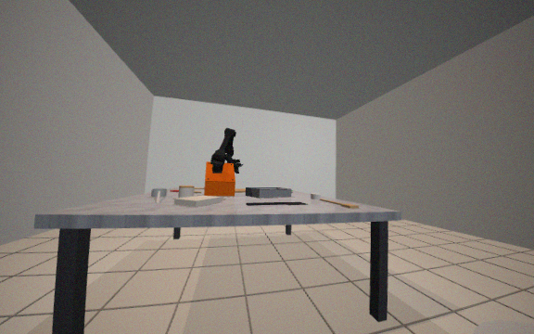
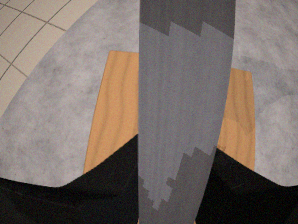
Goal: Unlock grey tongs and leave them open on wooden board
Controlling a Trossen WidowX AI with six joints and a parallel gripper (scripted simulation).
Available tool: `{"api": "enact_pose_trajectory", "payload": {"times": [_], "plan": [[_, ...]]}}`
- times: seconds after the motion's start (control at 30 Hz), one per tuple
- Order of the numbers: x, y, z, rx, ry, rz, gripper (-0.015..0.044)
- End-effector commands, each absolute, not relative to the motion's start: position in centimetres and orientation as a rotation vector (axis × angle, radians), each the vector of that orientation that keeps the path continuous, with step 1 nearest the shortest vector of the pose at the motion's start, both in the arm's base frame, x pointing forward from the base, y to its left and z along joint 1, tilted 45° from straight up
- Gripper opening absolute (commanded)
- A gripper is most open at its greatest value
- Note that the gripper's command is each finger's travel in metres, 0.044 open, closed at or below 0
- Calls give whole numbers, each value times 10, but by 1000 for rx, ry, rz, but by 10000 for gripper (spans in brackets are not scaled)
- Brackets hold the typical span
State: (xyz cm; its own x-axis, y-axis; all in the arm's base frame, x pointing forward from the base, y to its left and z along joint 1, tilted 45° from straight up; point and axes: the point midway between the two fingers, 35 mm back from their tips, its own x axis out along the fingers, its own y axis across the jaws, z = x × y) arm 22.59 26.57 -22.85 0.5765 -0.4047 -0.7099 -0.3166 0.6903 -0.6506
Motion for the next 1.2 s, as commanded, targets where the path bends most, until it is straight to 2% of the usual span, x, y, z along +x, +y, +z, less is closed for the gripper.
{"api": "enact_pose_trajectory", "payload": {"times": [0.0,1.17], "plan": [[230,268,-230,-824,1054,-89,-150],[232,239,-211,-743,1612,-430,-150]]}}
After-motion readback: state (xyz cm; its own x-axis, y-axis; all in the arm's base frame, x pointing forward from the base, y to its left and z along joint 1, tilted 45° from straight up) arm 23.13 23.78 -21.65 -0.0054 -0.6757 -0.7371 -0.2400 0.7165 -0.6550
